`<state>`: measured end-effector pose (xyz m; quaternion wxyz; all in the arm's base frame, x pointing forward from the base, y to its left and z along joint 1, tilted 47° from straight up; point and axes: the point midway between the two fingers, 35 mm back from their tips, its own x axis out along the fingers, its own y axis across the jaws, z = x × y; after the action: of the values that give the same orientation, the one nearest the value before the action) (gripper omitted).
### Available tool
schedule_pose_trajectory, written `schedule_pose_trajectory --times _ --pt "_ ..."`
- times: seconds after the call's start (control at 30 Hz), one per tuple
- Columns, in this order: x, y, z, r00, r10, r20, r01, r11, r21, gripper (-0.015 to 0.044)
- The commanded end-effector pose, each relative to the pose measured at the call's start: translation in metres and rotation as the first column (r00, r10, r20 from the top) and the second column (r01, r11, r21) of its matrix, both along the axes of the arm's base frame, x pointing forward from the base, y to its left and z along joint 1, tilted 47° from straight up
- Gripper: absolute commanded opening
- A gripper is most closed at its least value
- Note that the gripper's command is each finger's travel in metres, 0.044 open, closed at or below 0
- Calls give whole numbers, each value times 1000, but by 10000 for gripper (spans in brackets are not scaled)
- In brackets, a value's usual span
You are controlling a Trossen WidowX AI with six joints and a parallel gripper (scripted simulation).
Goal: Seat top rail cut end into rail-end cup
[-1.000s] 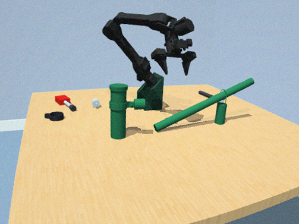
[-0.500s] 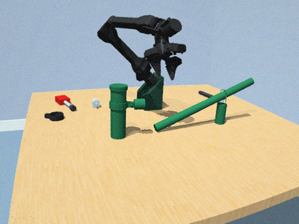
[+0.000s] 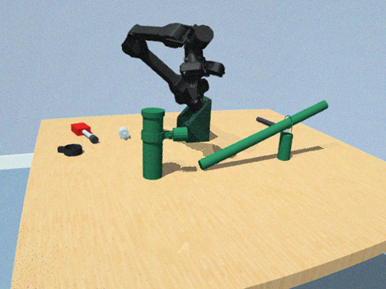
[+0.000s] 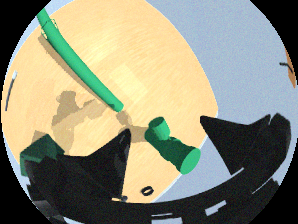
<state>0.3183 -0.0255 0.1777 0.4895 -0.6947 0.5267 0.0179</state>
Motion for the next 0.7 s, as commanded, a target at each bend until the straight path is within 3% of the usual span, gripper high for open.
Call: schedule_pose_trajectory --times 0.0,0.43,0.67 --pt "-7 -27 25 962 150 -226 -187 971 -150 440" --pt "-7 -28 23 962 150 -226 -187 971 -149 440" --pt "-8 -62 -8 963 150 -225 -186 971 -150 440"
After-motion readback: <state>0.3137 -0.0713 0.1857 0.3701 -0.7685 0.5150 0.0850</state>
